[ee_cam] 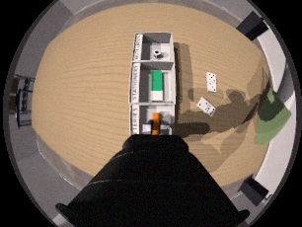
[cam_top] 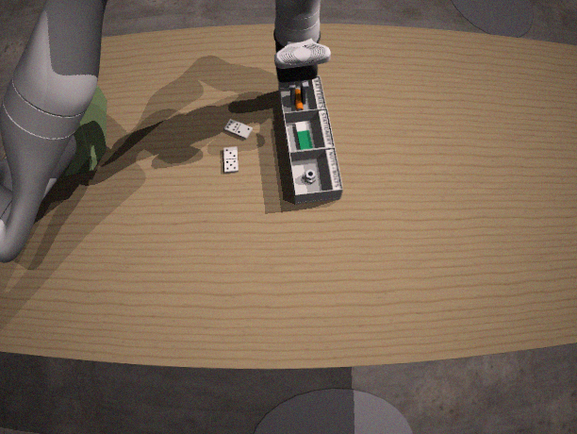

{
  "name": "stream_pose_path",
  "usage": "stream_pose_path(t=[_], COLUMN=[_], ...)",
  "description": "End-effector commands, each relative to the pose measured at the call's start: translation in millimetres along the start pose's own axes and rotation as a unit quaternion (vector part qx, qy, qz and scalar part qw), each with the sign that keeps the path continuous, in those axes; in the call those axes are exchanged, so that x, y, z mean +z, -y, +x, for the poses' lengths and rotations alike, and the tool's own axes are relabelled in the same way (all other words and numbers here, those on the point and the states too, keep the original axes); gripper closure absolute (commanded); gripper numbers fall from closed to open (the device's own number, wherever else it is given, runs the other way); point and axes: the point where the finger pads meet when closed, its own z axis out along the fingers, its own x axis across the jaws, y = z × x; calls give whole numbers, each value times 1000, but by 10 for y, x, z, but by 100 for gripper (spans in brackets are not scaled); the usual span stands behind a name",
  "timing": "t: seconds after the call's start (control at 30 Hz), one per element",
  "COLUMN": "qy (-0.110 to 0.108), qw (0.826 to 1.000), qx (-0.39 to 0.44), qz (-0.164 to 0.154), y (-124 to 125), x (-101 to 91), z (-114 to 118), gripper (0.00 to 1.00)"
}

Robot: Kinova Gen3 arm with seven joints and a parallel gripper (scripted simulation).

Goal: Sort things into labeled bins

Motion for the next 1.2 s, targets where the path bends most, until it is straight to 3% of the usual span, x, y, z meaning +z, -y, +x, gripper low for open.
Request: stream_pose_path(t=[0.0, 0.03, 0.7, 1.17], qy=[1, 1, 1, 1], qw=[1000, 1000, 1000, 1000], qx=[0, 0, 0, 0], qz=[-1, -1, -1, -1], y=[-6, -6, -6, -5], x=[-10, -10, -23, -210], z=[-7, -7, -7, -6], gripper=[69, 40, 40, 40])
